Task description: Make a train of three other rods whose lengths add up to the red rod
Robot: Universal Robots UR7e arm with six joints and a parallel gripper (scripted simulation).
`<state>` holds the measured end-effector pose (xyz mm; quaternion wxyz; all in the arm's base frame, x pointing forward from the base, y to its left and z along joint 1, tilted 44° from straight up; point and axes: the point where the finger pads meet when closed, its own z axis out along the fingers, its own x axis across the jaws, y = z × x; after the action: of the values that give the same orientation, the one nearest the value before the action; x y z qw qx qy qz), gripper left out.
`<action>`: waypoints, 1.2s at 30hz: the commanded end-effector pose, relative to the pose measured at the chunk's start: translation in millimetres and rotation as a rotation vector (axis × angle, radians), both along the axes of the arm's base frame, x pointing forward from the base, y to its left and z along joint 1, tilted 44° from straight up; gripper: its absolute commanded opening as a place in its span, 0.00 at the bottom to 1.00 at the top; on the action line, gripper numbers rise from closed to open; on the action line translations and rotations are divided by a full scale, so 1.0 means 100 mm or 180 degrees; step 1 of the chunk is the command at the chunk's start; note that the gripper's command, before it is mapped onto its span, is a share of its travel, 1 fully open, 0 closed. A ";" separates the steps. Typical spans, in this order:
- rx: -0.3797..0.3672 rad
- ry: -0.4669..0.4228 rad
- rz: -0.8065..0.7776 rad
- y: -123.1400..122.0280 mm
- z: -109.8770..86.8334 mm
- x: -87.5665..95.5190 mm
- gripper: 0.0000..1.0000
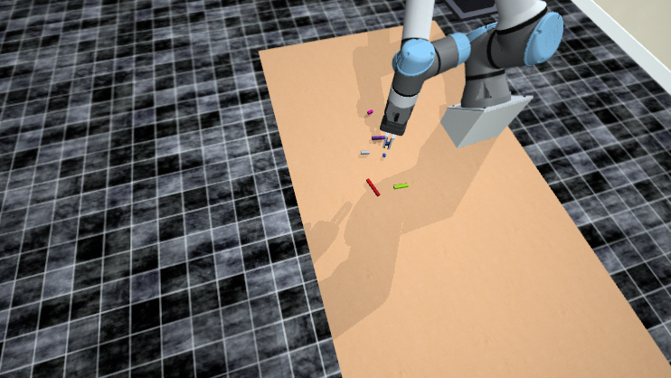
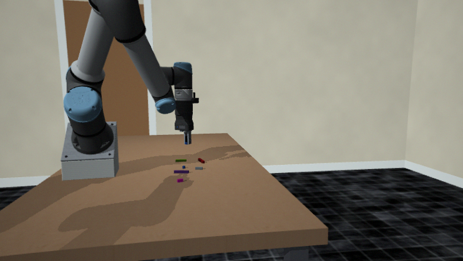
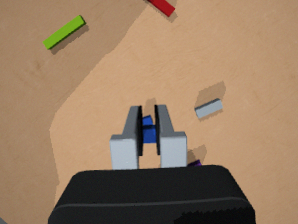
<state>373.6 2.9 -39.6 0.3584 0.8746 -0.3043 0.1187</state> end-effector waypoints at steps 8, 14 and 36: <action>0.0020 0.0418 0.0452 -0.01 0.01 -0.09 0.24; 0.0020 0.0493 0.0530 -0.01 0.02 -0.11 0.24; 0.0021 0.0566 0.0604 -0.02 0.02 -0.13 0.24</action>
<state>360.4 1.0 -37.8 0.3684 0.9076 -0.1877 0.0726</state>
